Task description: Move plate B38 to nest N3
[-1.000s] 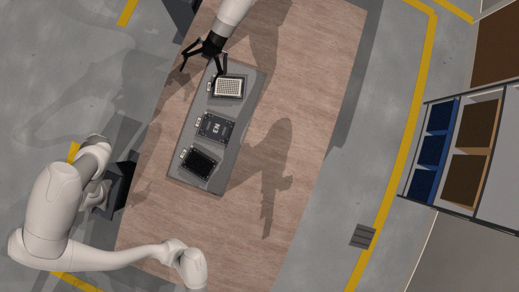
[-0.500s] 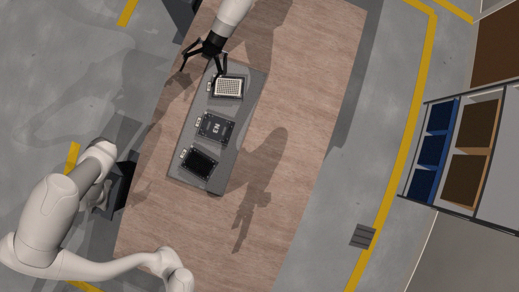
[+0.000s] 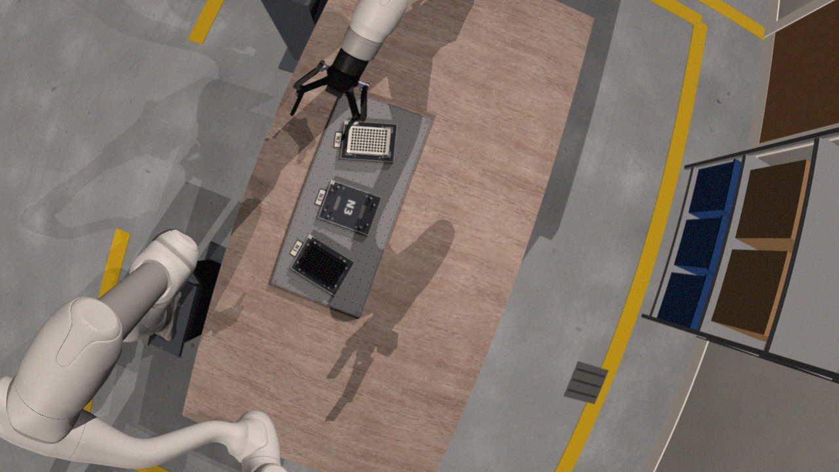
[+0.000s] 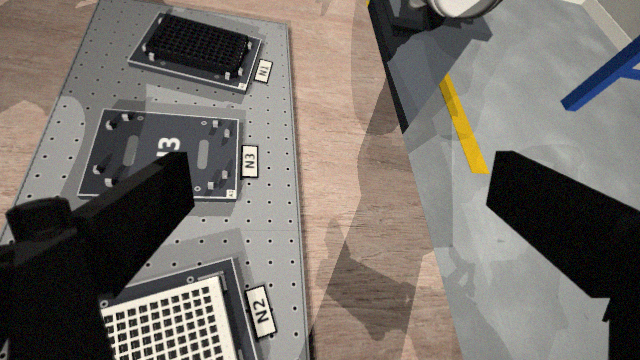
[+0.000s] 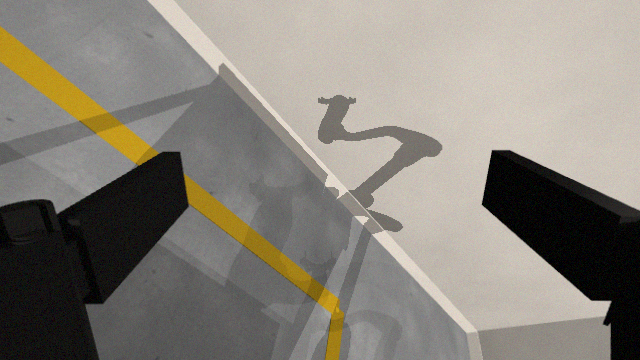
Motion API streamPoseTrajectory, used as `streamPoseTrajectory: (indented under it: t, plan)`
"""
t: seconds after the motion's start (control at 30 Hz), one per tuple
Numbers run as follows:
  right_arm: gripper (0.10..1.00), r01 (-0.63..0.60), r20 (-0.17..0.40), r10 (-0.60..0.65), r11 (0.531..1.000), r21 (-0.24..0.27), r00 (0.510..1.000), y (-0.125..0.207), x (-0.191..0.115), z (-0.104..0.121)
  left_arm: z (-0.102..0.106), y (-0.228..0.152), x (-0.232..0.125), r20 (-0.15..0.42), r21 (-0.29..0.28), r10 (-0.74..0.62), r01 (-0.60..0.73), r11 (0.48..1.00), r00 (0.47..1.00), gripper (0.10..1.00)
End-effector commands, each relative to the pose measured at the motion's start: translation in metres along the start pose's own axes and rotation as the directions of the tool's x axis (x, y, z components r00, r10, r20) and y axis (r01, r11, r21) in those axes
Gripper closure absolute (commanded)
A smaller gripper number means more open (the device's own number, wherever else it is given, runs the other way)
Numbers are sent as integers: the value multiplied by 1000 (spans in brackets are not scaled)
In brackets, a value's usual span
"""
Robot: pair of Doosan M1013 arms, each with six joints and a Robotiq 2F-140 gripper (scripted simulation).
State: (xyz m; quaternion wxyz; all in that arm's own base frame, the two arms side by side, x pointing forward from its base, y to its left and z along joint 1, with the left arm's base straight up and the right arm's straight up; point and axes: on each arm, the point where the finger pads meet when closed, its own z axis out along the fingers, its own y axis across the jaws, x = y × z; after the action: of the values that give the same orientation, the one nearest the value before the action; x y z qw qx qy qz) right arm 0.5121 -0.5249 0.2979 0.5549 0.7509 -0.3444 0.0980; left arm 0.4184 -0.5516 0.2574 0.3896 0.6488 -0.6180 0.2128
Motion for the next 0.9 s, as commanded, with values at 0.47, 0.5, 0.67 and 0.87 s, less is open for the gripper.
streamPoseTrajectory:
  t: [0.47, 0.5, 0.67, 0.87]
  plan:
    - [98, 19, 308, -9, 999, -29, 951, 84, -106, 70, 0, 0, 1, -1, 1, 1, -1, 1000, 1000, 98]
    - [98, 19, 328, -9, 999, -29, 945, 89, -114, 73, 0, 0, 1, -1, 1, 1, -1, 1000, 1000, 98]
    - [98, 20, 423, -8, 1000, -23, 906, 113, -151, 86, 0, 0, 1, -1, 1, 1, -1, 1000, 1000, 98]
    - [98, 16, 512, -8, 1000, -11, 859, 134, -188, 95, 0, 0, 1, -1, 1, 1, -1, 1000, 1000, 98]
